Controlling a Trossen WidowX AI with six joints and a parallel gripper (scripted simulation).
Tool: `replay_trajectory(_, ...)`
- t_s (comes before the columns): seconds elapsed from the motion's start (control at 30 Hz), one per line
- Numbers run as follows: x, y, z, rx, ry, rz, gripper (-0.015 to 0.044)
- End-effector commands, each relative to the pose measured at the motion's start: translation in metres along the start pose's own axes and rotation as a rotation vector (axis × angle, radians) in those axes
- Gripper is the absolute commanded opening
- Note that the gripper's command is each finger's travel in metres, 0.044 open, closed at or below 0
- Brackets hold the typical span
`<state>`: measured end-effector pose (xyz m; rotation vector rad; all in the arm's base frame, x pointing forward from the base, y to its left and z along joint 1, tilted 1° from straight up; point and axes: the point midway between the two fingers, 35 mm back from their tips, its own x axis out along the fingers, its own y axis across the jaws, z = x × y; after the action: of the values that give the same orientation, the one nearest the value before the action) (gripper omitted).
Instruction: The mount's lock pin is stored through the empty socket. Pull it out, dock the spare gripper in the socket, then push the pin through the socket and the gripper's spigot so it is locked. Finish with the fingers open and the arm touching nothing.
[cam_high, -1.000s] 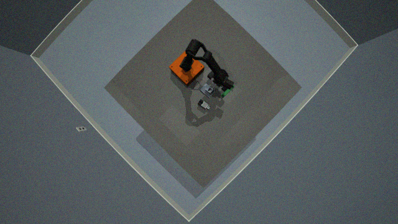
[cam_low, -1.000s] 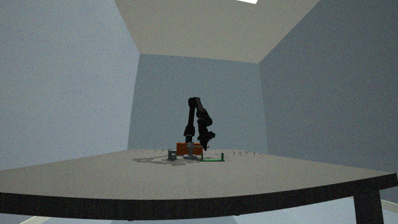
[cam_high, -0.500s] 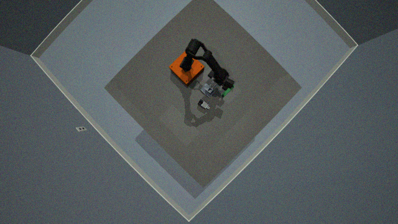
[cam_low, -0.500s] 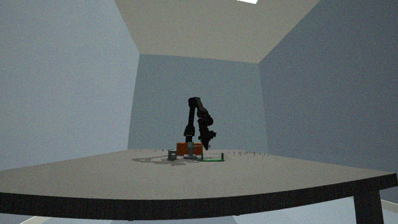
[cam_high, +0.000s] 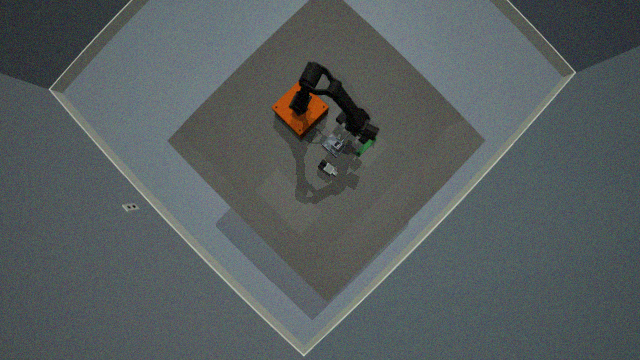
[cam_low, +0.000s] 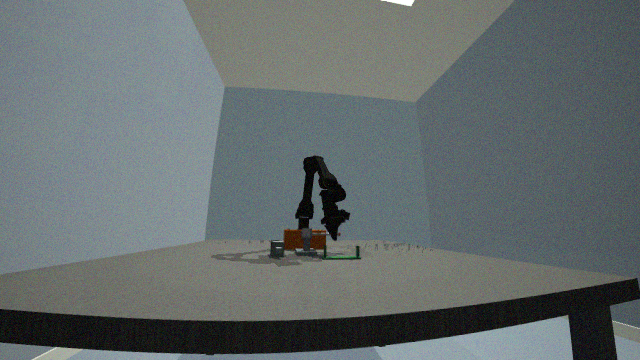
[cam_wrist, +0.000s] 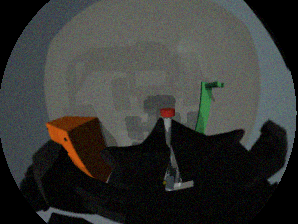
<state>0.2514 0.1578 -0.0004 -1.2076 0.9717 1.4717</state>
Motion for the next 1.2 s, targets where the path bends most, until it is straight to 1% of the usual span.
replay_trajectory(0.0, 0.0, -0.001, 0.004, 0.002, -0.003, 0.0, 0.0)
replay_trajectory(1.17, 0.003, -0.002, 0.031, 0.007, 0.003, 0.012, 0.0)
